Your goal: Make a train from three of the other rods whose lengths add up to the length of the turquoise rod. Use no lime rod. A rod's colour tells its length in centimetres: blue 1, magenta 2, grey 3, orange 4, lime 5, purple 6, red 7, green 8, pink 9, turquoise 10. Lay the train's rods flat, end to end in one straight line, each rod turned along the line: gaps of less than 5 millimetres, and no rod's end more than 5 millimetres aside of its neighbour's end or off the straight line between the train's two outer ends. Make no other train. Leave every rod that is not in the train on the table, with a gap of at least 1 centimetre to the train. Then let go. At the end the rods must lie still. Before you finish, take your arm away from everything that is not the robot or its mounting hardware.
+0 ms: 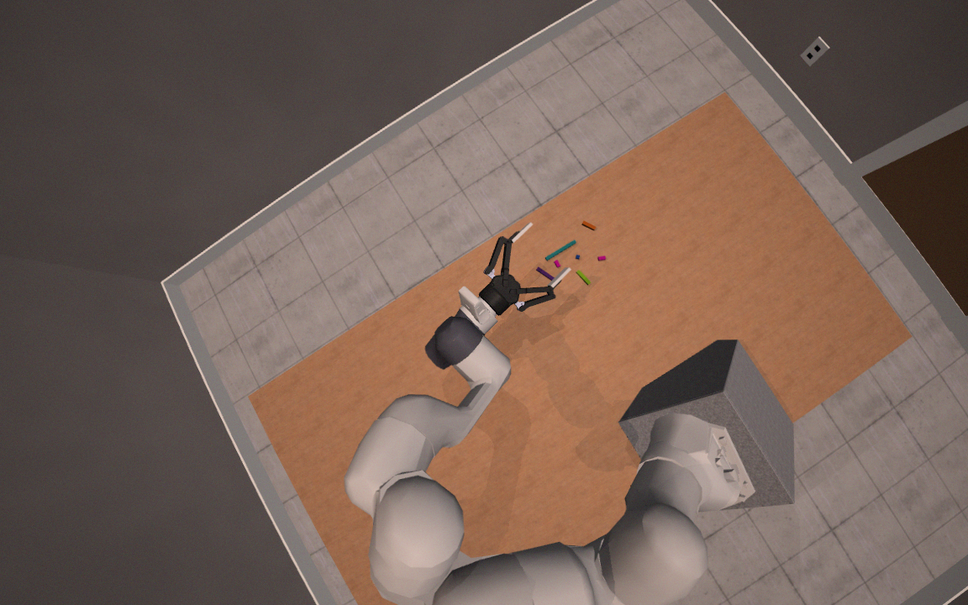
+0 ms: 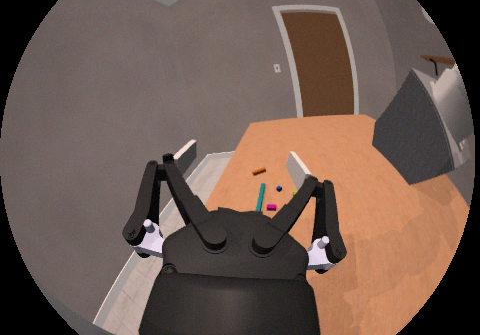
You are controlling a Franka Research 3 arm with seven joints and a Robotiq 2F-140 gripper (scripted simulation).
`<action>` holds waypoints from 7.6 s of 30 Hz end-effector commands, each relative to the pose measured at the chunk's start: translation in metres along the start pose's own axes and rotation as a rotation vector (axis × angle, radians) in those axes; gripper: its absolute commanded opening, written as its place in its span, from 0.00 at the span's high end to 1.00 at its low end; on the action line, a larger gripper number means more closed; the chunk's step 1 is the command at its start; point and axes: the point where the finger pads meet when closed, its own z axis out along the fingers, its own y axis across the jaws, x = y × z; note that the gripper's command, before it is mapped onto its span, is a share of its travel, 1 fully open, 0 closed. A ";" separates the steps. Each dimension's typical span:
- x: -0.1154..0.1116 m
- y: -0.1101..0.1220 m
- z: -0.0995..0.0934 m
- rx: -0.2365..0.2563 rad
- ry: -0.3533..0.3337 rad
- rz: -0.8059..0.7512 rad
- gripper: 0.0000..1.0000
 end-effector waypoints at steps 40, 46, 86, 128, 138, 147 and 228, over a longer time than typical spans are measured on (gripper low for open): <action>0.047 -0.060 -0.030 -0.091 0.009 -0.108 0.00; 0.056 -0.070 -0.037 -0.112 0.004 -0.131 0.00; 0.131 -0.128 -0.096 -0.258 -0.136 -0.341 0.00; 0.145 -0.137 -0.110 -0.277 -0.183 -0.390 0.00; 0.160 -0.145 -0.126 -0.291 -0.239 -0.442 0.00; 0.160 -0.145 -0.126 -0.291 -0.239 -0.442 0.00; 0.204 -0.167 -0.183 -0.280 -0.446 -0.628 0.00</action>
